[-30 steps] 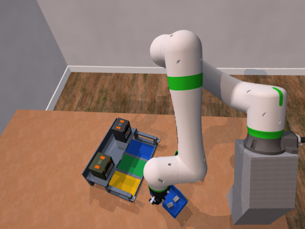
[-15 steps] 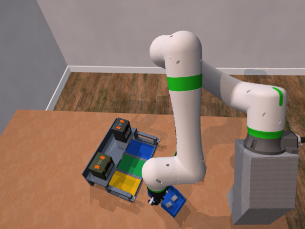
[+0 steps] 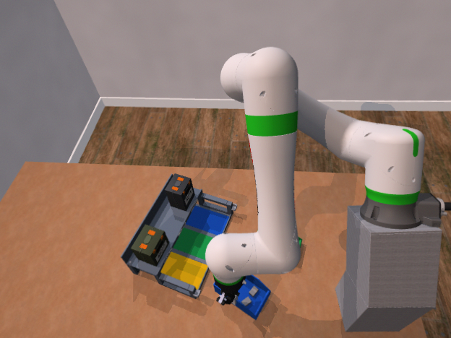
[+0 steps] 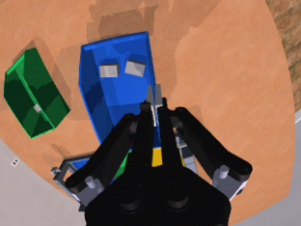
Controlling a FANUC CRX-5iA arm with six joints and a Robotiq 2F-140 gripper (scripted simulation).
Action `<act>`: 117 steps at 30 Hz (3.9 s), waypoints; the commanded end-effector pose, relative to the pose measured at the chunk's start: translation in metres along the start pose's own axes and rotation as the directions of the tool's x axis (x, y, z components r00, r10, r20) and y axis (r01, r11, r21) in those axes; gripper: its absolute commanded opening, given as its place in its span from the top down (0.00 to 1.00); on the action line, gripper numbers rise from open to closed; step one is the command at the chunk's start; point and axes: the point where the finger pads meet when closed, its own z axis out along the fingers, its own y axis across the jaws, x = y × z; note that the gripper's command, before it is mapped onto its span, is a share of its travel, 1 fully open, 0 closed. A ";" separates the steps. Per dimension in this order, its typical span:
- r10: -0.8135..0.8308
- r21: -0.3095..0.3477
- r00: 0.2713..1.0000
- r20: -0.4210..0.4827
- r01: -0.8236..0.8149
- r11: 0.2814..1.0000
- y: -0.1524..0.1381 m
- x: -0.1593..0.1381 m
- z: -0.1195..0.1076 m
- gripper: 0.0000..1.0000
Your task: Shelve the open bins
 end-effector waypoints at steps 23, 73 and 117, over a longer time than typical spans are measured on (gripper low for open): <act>-0.172 0.001 0.985 -0.002 0.172 0.985 0.013 -0.013 0.000 1.00; -0.210 0.001 0.978 -0.002 0.210 0.978 0.016 -0.015 0.000 1.00; -0.210 0.001 0.978 -0.001 0.210 0.978 0.016 -0.015 0.006 1.00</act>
